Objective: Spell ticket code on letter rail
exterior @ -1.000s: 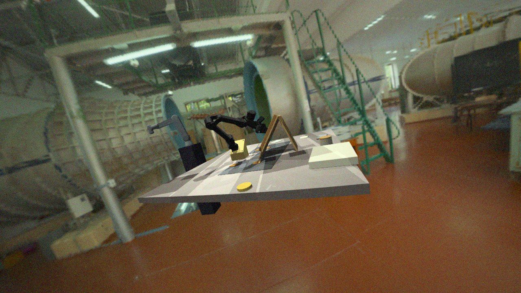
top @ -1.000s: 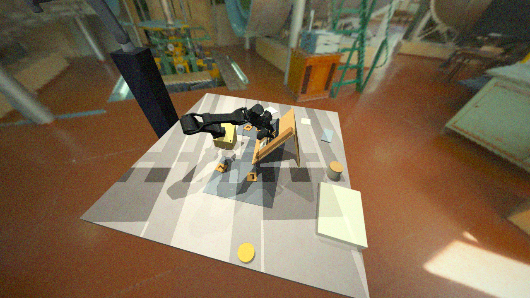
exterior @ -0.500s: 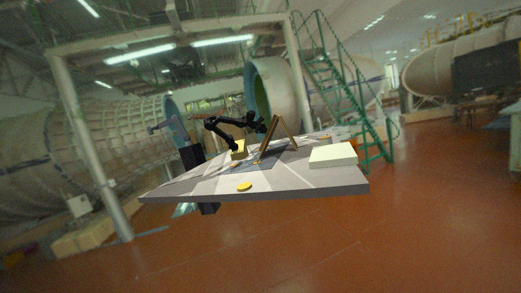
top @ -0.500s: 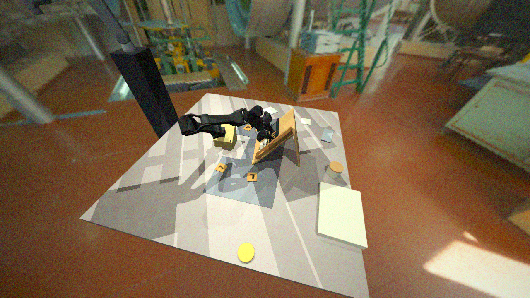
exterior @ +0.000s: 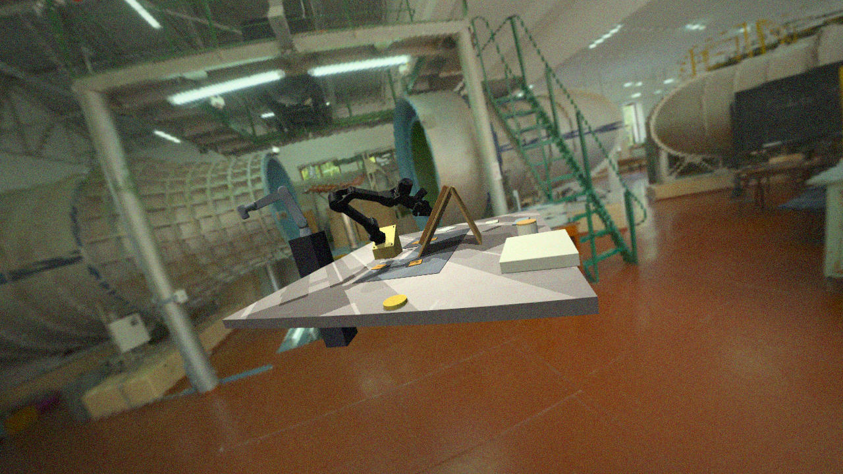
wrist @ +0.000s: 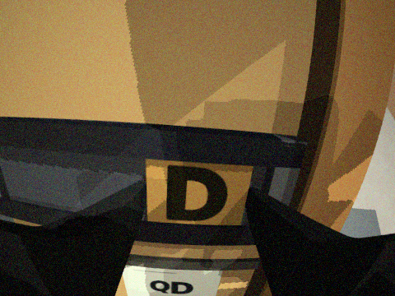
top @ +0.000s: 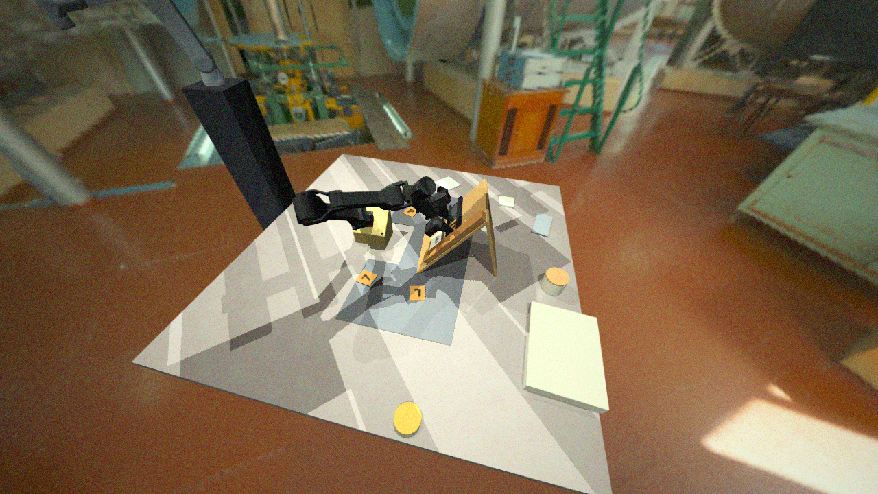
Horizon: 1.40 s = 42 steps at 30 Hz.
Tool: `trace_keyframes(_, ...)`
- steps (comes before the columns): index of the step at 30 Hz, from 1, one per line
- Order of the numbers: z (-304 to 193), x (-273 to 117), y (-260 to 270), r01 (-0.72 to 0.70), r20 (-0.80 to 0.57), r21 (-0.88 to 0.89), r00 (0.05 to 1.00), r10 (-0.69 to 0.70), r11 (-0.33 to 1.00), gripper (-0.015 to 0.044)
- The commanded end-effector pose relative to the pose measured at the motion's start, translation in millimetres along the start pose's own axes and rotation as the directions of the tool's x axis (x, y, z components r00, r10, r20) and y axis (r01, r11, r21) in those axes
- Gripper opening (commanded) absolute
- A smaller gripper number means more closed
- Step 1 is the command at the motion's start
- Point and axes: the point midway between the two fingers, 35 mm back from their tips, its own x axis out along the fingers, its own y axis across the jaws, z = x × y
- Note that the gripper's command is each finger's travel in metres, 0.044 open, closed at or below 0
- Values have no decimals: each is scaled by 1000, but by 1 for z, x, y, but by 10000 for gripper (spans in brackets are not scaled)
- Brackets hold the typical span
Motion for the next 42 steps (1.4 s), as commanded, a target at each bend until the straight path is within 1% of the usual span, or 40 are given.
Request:
trace_keyframes(1,0,0,0,0,0,0,1000,0,1000,26)
trace_keyframes(11,0,-4,0,-4,8,0,1000,4,1000,289)
trace_keyframes(22,0,-16,0,-4,8,-1,1000,4,1000,295)
trace_keyframes(42,0,-27,1,-5,8,-1,1000,5,1000,295)
